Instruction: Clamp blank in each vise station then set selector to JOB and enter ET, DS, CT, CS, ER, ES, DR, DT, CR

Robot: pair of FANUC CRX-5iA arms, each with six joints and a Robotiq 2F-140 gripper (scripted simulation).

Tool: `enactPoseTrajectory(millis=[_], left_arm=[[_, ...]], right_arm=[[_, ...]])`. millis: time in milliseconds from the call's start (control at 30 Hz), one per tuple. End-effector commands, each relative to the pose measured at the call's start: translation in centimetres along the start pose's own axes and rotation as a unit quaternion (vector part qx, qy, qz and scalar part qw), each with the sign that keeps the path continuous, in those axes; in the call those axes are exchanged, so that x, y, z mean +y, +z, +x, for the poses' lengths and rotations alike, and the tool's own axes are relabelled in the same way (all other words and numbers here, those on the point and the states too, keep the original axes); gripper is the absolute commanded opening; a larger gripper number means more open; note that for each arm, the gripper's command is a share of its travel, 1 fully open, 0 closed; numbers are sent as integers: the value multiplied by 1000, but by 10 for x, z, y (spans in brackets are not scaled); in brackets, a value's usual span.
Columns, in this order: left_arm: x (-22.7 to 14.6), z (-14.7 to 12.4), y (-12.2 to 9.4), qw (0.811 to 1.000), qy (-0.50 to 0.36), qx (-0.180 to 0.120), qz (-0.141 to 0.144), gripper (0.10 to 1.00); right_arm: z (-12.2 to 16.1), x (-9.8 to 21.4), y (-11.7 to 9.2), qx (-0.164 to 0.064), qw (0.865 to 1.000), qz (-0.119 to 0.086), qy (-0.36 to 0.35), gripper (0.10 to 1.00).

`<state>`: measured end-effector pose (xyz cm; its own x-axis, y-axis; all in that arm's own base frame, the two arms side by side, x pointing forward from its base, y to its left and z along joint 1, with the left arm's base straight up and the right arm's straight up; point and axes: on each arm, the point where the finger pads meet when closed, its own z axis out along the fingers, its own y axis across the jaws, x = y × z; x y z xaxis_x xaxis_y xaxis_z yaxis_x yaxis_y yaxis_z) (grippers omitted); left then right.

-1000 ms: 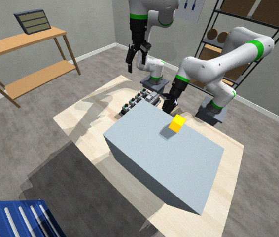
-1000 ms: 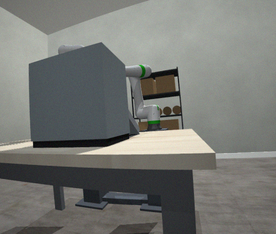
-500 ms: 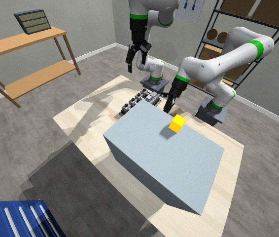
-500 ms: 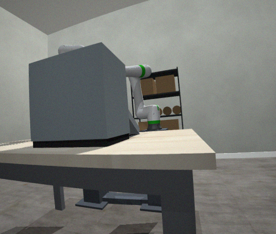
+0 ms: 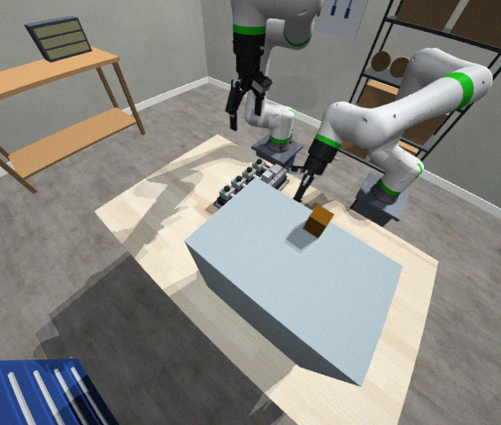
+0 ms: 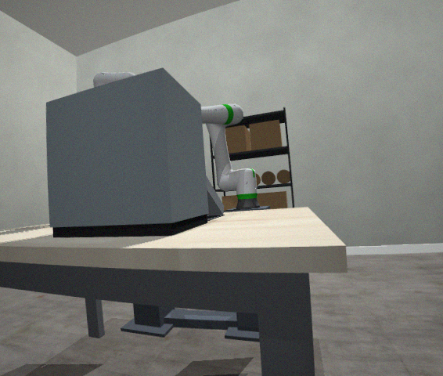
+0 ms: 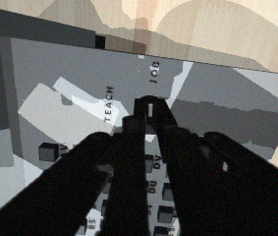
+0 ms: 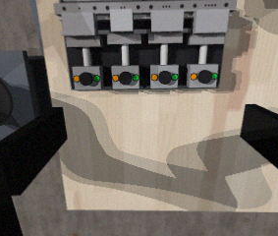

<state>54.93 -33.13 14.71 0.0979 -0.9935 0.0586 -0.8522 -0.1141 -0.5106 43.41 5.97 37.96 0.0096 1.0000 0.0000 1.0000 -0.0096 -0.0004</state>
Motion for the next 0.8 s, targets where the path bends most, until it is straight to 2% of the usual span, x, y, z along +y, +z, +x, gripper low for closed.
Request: enactPoseTrajectory(millis=[0,333,767], left_arm=[[-1,0,-1,1000,29,3,-2,99],[-1,0,-1,997,82,3,-2,99],[-1,0,-1,996,91,3,-2,99]], right_arm=[[0,0,-1,0,1000,-1,0,1000],[0,0,-1,0,1000,-1,0,1000],[0,0,-1,0,1000,-1,0,1000]])
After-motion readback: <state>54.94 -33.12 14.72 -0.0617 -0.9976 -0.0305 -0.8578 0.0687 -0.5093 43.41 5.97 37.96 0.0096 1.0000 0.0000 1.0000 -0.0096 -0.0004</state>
